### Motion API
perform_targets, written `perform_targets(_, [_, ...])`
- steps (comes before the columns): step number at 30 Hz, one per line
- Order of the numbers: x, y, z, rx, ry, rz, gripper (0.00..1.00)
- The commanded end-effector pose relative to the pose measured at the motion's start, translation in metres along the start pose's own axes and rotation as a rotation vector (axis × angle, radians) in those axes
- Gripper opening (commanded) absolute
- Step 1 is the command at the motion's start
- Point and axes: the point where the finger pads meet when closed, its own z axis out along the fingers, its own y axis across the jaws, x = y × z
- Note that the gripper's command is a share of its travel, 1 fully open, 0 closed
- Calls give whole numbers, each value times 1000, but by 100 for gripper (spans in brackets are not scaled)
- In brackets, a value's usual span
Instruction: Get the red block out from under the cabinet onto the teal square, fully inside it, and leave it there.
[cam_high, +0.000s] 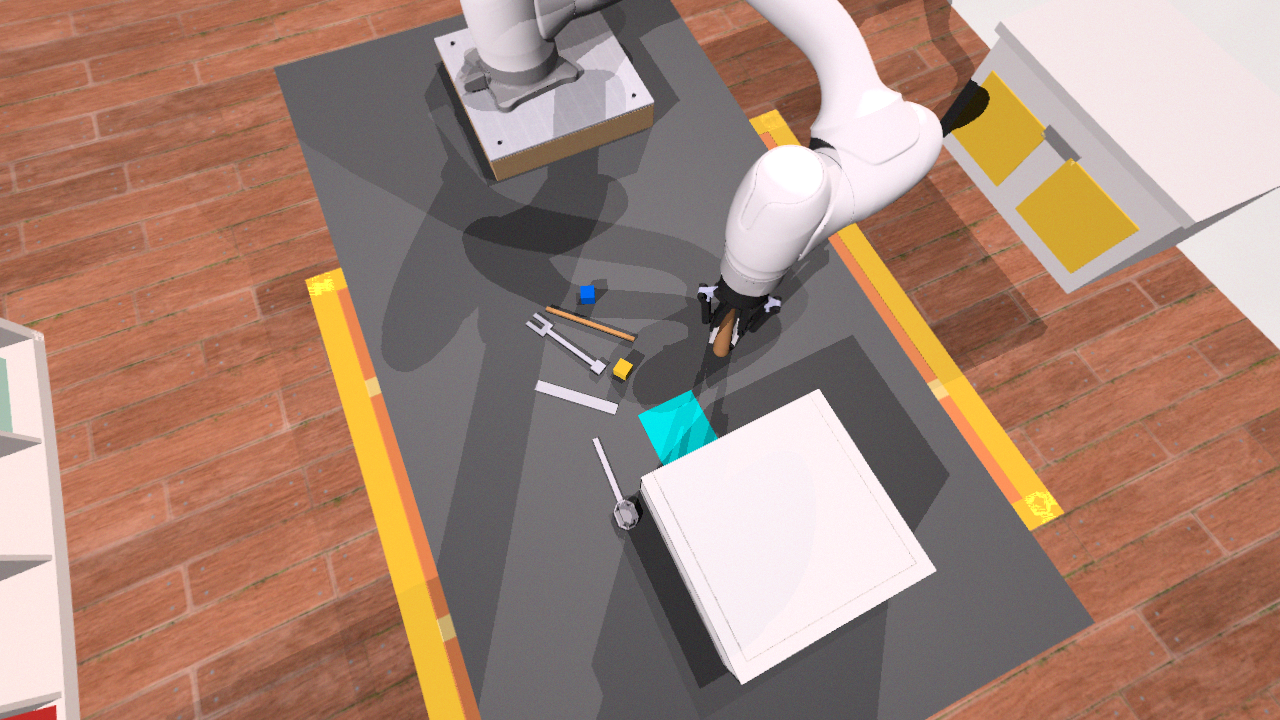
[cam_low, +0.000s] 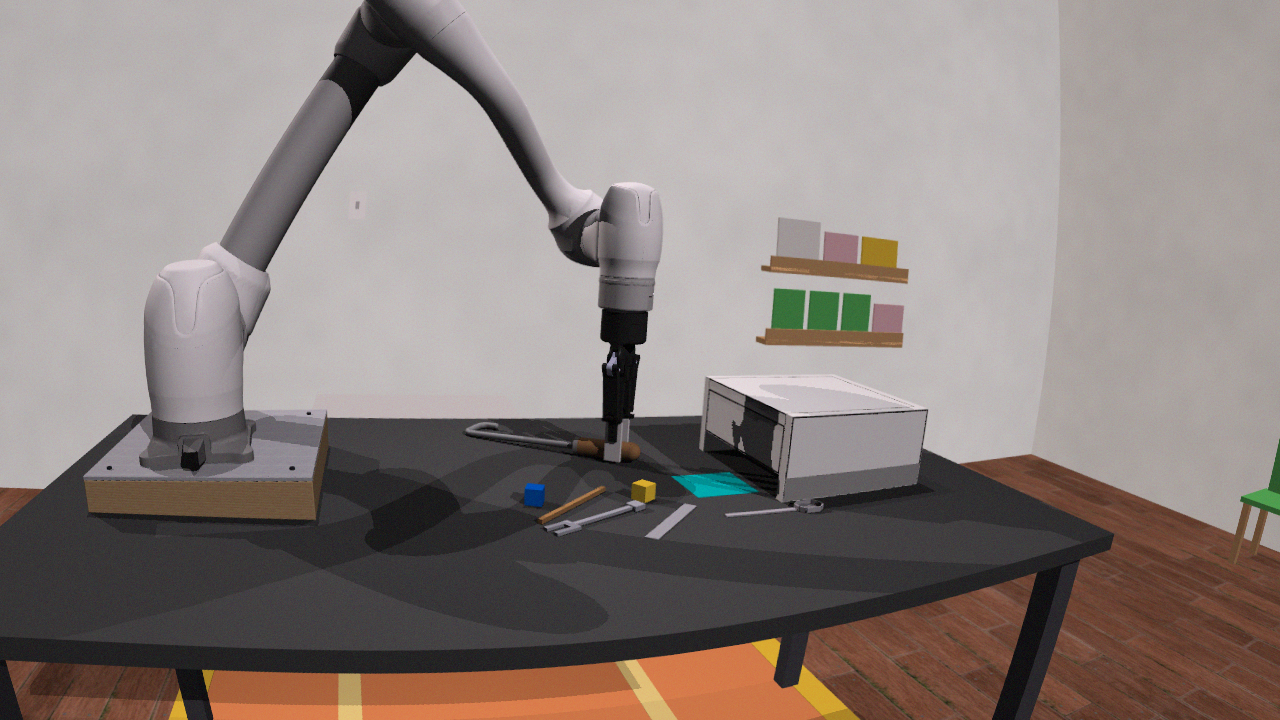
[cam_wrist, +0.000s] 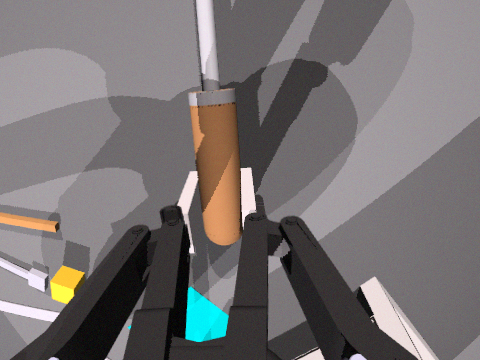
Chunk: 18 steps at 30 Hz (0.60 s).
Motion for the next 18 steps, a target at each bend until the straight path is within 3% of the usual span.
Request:
perform_targets(1, [3,-3,0,-6,-1,68,0])
perform_targets(18, [15,-15,0,-6,0,356,0])
